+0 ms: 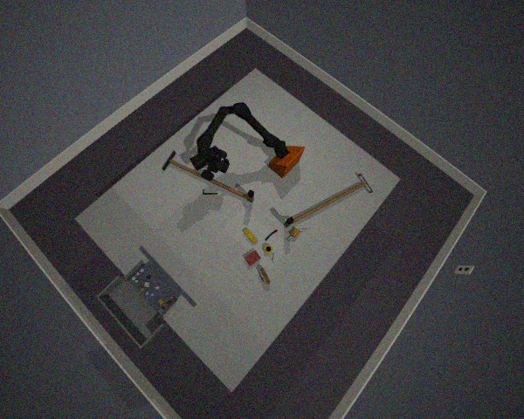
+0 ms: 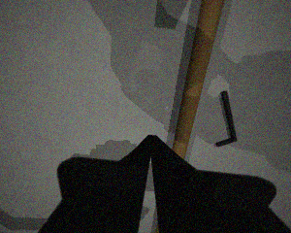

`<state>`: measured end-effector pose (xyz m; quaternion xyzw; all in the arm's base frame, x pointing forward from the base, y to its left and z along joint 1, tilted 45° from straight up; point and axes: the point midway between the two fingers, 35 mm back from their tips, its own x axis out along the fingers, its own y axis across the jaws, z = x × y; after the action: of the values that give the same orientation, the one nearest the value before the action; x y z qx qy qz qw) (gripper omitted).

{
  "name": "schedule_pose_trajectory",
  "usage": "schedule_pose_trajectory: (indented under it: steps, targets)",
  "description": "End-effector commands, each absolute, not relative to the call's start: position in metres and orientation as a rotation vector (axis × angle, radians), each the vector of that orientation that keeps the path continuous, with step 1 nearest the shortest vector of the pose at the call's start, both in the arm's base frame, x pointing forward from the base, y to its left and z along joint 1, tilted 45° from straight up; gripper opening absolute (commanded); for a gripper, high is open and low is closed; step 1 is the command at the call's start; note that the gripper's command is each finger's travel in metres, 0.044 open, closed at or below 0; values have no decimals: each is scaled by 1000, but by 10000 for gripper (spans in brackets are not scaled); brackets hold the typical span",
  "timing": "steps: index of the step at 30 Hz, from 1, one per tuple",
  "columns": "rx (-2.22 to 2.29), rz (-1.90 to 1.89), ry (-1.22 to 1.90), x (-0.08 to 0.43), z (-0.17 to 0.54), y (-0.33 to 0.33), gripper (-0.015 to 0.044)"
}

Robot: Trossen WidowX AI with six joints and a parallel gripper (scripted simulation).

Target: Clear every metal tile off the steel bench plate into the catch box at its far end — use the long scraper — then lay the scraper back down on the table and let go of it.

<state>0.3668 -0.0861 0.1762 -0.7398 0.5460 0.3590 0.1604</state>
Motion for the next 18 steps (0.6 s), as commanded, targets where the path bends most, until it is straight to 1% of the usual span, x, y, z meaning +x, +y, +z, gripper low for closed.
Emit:
schedule_pose_trajectory:
  steps: [1,18]
  targets:
    - [-2115,1035,1555,367,169,-92,0]
    - [-2120,1045,1571,366,140,-124,0]
